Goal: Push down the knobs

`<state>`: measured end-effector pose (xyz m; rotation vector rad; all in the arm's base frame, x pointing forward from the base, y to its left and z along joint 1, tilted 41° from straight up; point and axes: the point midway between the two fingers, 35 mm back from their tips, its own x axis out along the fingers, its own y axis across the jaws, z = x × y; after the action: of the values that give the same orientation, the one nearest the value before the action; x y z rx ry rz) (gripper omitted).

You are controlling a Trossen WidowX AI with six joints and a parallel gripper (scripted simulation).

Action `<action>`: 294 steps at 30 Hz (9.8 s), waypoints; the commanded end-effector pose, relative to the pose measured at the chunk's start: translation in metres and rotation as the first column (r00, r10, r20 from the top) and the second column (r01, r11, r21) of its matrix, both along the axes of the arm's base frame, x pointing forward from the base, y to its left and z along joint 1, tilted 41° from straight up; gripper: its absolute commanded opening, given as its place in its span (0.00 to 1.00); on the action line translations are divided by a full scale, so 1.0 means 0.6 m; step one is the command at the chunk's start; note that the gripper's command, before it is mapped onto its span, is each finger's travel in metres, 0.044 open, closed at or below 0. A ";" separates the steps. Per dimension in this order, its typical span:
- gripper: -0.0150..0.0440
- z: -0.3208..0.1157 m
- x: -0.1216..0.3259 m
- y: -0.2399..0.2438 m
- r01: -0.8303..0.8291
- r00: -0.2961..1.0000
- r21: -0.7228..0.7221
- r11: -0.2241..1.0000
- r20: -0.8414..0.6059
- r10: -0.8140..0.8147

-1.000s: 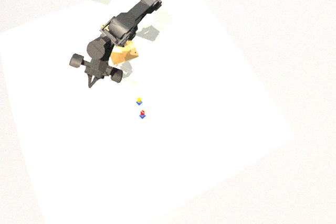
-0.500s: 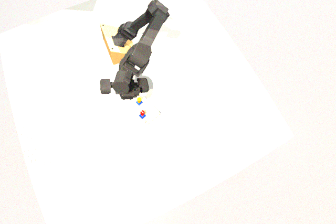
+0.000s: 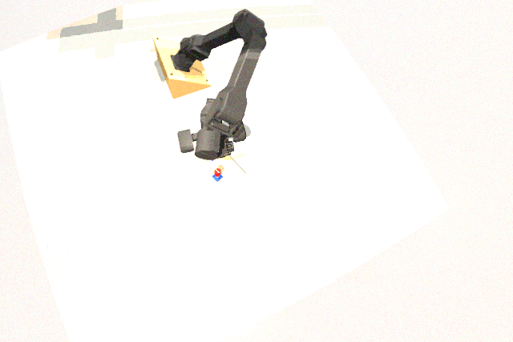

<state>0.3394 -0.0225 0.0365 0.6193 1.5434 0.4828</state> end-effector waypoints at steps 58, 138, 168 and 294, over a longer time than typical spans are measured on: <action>0.25 -0.047 -0.006 0.045 -0.001 1.000 0.013 1.000 -0.013 0.001; 0.25 -0.059 -0.006 0.056 -0.001 1.000 0.013 1.000 -0.013 0.001; 0.25 -0.064 -0.006 0.061 -0.001 1.000 0.013 1.000 -0.013 0.001; 0.34 -0.040 -0.008 0.041 0.000 1.000 0.017 1.000 -0.021 0.000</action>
<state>0.3349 0.0009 0.0132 0.6391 1.5584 0.4906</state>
